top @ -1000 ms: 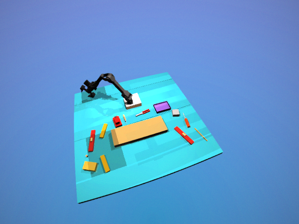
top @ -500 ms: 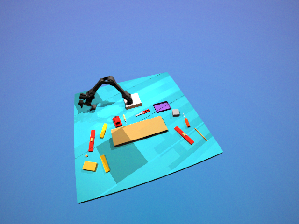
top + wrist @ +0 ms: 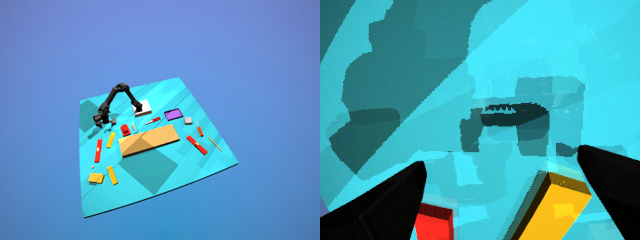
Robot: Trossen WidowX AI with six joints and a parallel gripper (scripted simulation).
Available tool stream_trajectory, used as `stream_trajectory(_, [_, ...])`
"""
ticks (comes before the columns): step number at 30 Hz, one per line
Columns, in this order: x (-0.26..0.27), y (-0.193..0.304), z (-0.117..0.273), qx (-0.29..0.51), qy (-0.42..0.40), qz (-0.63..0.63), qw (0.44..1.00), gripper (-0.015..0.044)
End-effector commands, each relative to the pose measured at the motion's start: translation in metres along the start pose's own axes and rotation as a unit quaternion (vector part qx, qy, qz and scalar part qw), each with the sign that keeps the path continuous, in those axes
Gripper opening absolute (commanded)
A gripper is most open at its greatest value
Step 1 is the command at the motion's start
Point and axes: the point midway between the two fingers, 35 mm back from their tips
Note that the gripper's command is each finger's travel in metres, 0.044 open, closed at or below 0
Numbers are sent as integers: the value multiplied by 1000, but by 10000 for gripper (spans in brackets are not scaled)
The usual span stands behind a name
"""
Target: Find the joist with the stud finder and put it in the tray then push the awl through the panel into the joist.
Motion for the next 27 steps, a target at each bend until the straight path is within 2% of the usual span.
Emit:
stream_trajectory(1, [-66,23,20,-33,48,56,997,440])
stream_trajectory(9, [-157,24,56,-119,79,100,985,440])
stream_trajectory(27, [-163,30,55,-121,79,101,984,440])
Point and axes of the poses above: the point midway between the two fingers, 35 mm back from their tips, its own z axis back along the fingers, its own x axis across the jaws, y = z × x, and after that the axes turned 7 degrees about -z, right-handed
